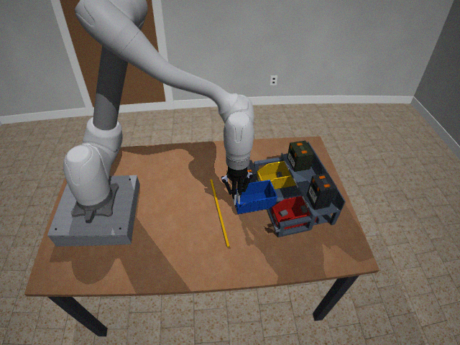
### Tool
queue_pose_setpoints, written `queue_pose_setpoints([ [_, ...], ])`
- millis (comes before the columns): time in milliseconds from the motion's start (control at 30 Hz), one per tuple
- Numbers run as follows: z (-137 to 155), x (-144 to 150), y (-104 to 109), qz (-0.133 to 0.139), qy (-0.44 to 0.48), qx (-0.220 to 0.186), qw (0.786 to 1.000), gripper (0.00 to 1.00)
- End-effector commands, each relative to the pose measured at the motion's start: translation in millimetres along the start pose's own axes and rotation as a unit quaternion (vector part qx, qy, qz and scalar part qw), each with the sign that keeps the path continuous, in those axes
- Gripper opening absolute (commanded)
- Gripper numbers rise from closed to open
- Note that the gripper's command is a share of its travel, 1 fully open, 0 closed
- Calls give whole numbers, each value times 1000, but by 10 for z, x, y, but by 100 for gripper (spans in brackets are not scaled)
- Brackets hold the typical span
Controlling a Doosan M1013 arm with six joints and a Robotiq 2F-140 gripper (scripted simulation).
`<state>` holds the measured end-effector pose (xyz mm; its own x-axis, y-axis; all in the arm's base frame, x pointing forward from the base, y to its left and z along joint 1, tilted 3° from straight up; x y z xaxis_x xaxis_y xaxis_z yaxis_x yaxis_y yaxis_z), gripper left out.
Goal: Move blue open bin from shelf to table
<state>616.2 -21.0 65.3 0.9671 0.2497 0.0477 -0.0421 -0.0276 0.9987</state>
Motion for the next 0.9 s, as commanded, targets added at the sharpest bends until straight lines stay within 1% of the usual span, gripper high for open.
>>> queue_pose_setpoints([
  [0,-1,-23,5,1,-1,0,1000,0],
  [267,-1,-23,5,1,-1,0,1000,0],
  [433,-47,-472,9,1,-1,0,1000,0],
  [867,-47,-461,7,0,0,0,1000,0],
])
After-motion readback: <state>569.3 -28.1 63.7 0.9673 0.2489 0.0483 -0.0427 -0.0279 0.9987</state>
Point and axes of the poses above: the point where the finger pads meet when closed, its own y axis back along the fingers, its own x axis across the jaws, z = x × y, the point moved 4 cm from there along y, back along the fingers, and after that the axes turned 6 degrees about y, right-handed, at the moved point
